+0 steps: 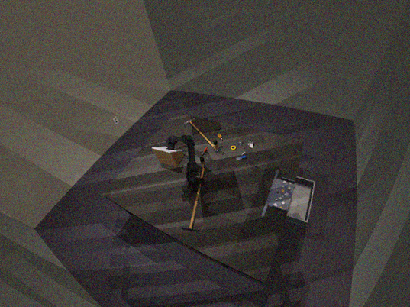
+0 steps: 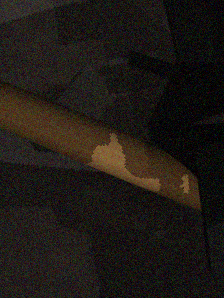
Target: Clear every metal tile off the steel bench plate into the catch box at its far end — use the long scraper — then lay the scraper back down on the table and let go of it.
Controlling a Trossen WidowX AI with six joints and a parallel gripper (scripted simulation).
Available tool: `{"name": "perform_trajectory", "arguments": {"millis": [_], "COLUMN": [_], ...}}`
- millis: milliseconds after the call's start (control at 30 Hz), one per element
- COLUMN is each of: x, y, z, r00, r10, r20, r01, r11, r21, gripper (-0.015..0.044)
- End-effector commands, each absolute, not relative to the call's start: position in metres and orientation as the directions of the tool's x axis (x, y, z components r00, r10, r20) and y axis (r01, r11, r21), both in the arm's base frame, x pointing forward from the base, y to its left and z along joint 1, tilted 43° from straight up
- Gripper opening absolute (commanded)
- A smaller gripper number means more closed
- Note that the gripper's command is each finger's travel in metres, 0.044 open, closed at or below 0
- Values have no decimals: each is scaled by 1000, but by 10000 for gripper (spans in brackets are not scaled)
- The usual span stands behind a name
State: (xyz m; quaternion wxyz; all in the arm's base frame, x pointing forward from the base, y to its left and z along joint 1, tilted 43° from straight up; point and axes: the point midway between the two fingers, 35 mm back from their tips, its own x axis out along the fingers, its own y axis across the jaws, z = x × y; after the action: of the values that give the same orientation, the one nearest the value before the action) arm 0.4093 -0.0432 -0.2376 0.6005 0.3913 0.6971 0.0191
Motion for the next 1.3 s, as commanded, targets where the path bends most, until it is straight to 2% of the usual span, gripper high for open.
{"name": "perform_trajectory", "arguments": {"millis": [0, 567, 1267], "x": [414, 429, 437], "y": [-40, -32, -86], "z": [-238, -235, -179], "r00": [31, 31, 30], "r10": [572, 574, 566], "r20": [-820, -818, -824], "r01": [520, 520, 523], "r11": [691, 690, 694], "r21": [502, 504, 495], "gripper": [0, 0, 0]}}
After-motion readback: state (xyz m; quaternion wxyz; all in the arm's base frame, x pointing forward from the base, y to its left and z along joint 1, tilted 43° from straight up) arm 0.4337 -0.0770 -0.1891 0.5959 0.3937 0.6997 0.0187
